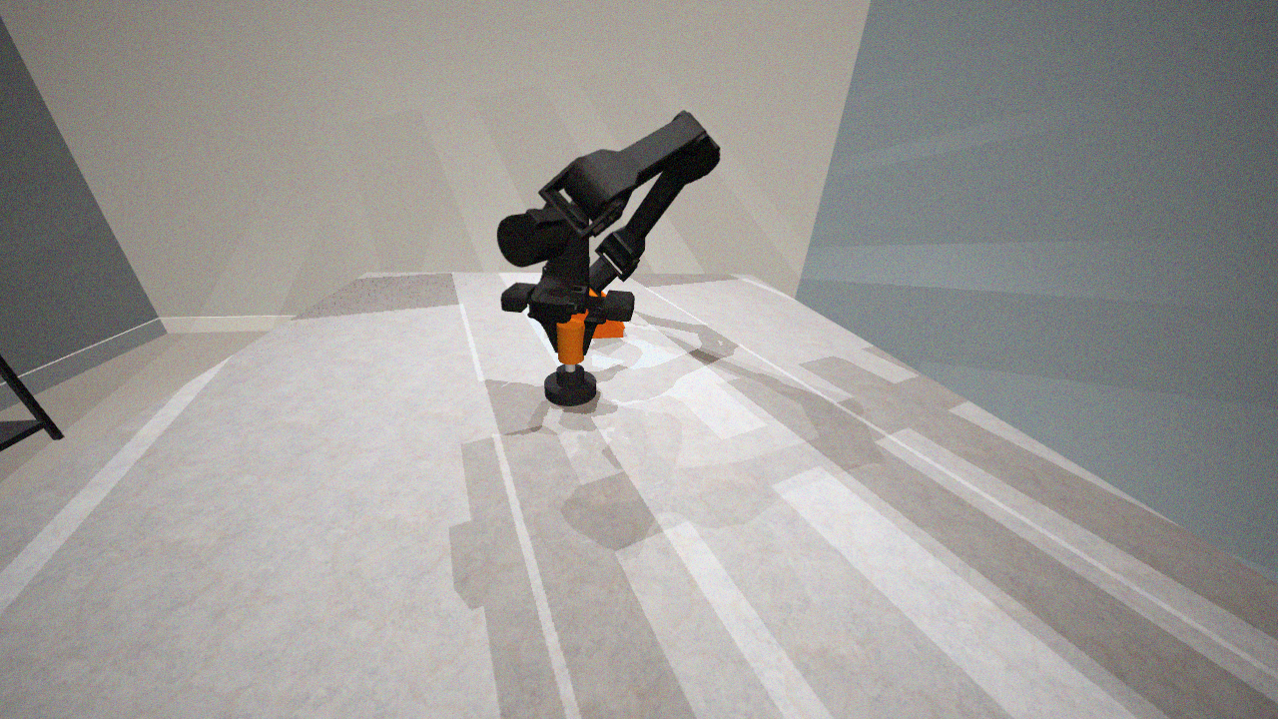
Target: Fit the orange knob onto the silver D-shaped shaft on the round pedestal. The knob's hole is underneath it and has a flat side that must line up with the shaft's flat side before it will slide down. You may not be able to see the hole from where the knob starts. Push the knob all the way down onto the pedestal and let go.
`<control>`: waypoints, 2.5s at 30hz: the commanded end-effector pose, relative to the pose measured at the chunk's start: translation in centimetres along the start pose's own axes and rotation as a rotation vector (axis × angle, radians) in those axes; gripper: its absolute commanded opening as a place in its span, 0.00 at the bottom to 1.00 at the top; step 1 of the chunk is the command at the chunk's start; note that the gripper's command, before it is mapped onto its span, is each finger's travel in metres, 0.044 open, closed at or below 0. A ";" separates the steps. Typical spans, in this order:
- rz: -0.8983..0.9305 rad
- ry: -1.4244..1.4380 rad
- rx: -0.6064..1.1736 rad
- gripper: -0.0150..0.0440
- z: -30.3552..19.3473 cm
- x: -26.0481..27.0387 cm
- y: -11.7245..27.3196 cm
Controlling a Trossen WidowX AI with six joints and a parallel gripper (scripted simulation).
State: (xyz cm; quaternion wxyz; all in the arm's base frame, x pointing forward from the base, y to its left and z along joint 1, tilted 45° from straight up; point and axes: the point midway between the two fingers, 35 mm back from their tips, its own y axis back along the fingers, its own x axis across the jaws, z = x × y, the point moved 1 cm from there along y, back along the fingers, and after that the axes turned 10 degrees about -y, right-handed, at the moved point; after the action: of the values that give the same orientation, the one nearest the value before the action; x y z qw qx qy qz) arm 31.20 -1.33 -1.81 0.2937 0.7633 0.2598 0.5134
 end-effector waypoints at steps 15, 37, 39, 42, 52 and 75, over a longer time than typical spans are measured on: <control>0.001 -0.205 -0.006 0.25 0.4 -0.3 0.1; 0.001 -0.205 -0.006 0.25 0.3 0.0 0.0; 0.001 -0.205 -0.006 0.25 0.2 0.0 -0.1; 0.001 -0.205 -0.006 0.25 0.2 -0.1 -0.1; 0.001 -0.205 -0.006 0.25 0.1 -0.1 -0.2; 0.001 -0.415 -0.006 0.25 0.3 -0.2 0.1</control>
State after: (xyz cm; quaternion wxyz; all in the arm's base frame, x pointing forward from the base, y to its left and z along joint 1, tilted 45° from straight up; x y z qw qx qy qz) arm 31.49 -1.55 -1.88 0.3410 0.8504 0.1939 0.3508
